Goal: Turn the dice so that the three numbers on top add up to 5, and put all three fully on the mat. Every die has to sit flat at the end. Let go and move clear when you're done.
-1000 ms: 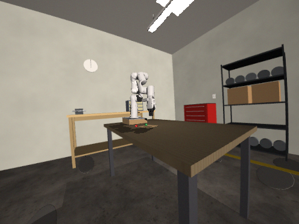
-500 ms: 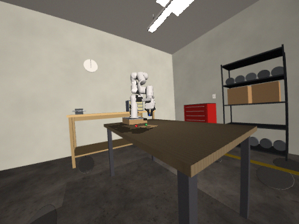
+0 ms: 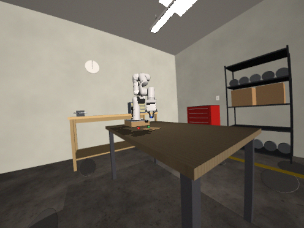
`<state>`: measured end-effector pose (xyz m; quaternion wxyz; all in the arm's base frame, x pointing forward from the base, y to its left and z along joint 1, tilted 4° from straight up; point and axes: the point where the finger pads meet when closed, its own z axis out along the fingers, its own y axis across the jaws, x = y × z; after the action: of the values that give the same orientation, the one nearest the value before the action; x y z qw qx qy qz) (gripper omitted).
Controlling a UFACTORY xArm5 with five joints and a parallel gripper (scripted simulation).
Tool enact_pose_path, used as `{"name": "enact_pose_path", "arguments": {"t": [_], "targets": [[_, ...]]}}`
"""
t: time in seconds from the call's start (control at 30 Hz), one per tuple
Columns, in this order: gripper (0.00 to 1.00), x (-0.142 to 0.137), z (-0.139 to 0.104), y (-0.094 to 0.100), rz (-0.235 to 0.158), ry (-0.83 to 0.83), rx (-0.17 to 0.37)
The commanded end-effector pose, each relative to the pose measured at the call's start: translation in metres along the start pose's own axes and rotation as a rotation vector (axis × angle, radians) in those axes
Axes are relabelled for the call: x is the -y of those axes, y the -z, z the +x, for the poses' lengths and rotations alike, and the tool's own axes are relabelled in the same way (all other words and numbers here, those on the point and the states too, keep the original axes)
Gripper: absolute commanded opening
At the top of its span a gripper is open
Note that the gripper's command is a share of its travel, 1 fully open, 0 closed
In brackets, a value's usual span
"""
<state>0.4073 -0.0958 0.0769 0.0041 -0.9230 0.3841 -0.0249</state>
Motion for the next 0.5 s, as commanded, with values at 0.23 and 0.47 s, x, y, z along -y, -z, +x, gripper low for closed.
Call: {"name": "enact_pose_path", "arguments": {"t": [0.23,0.47], "targets": [[0.15,-0.0067,0.0042,0.0012,0.0,0.312,-0.003],[0.15,-0.0101,0.0055,0.0011,0.0,0.45,-0.003]]}}
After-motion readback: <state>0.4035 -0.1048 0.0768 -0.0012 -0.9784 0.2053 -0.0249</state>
